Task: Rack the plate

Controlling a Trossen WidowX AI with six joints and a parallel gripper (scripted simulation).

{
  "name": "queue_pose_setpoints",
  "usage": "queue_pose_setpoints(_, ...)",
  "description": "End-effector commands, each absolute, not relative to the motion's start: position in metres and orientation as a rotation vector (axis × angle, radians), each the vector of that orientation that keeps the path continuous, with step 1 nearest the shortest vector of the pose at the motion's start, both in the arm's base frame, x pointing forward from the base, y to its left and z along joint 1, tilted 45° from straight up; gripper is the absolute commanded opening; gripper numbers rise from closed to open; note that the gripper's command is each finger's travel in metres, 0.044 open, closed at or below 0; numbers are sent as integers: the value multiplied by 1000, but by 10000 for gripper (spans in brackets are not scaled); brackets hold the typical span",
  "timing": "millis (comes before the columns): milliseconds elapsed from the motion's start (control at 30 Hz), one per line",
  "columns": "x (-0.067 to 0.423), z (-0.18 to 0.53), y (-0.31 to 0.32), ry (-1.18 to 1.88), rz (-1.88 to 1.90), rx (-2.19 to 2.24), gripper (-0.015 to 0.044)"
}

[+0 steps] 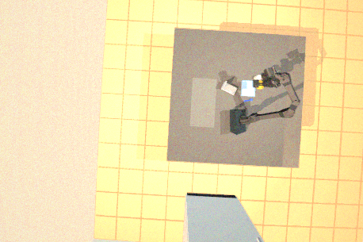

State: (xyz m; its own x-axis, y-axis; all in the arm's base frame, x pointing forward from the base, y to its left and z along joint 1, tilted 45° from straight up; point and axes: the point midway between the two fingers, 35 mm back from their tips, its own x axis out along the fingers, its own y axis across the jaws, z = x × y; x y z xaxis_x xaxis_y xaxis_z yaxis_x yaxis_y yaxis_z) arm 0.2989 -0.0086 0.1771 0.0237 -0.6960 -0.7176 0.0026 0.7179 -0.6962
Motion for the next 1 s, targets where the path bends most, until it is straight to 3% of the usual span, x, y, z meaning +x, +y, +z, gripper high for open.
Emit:
queue_pose_setpoints(0, 298, 172, -2, 1517, -495, -713, 0)
queue_pose_setpoints(967, 285, 142, 28, 1727, 339, -1467, 0)
